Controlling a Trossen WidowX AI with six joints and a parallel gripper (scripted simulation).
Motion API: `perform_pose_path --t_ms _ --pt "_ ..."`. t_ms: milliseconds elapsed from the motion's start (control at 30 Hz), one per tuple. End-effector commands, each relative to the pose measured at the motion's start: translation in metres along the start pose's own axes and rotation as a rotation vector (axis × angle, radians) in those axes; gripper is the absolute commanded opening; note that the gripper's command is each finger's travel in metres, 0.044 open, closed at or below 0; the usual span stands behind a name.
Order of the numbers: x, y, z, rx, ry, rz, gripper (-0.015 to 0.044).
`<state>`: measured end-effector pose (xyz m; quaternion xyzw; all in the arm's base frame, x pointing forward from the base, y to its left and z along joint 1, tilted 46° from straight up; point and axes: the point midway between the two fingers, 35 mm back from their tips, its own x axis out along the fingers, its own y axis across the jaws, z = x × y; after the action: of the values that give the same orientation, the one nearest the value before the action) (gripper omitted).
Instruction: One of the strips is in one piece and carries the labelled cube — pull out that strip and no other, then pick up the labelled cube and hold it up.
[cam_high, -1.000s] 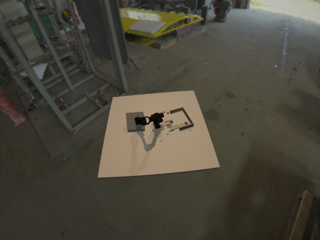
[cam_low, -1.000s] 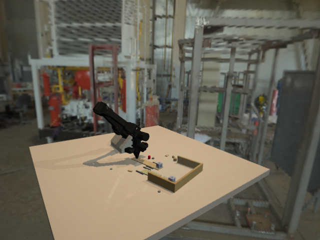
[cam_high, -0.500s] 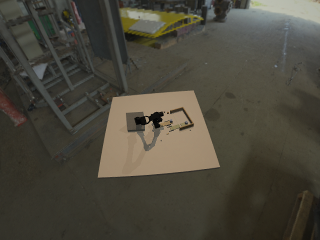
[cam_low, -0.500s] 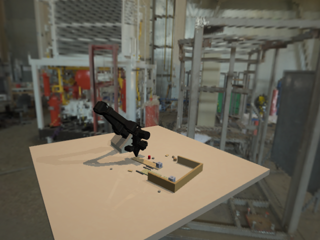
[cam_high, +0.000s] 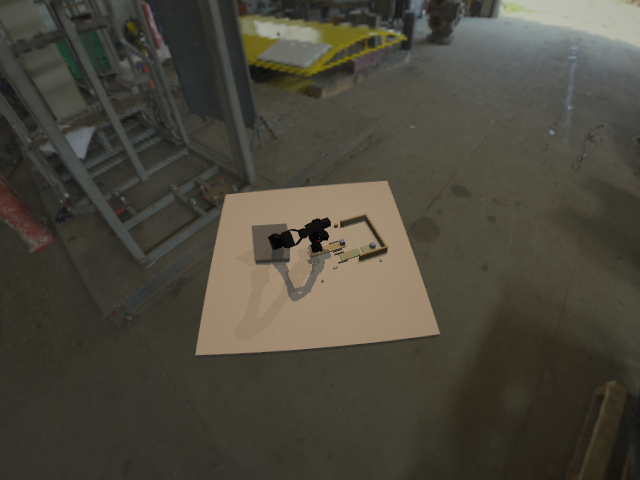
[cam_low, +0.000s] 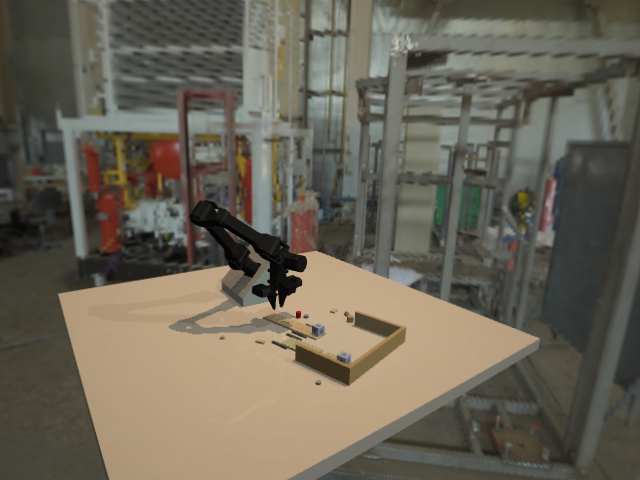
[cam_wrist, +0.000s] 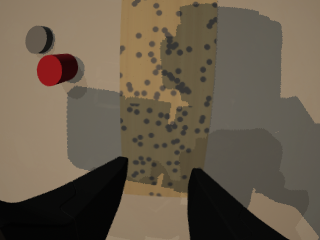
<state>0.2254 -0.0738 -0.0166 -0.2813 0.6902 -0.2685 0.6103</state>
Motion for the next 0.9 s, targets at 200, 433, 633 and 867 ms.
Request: perform_pose_path --t_ms 200,433,633,867 --pt "-0.004 0.005 0.034 0.038 -0.001 0.004 0.0420" --pt "-0.007 0.007 0.055 0.039 -0.002 0.004 0.0440" --pt "-0.009 0.008 0.073 0.040 -0.003 0.004 0.0440" --pt "-0.012 0.009 0.095 0.041 -0.003 0.004 0.0440"
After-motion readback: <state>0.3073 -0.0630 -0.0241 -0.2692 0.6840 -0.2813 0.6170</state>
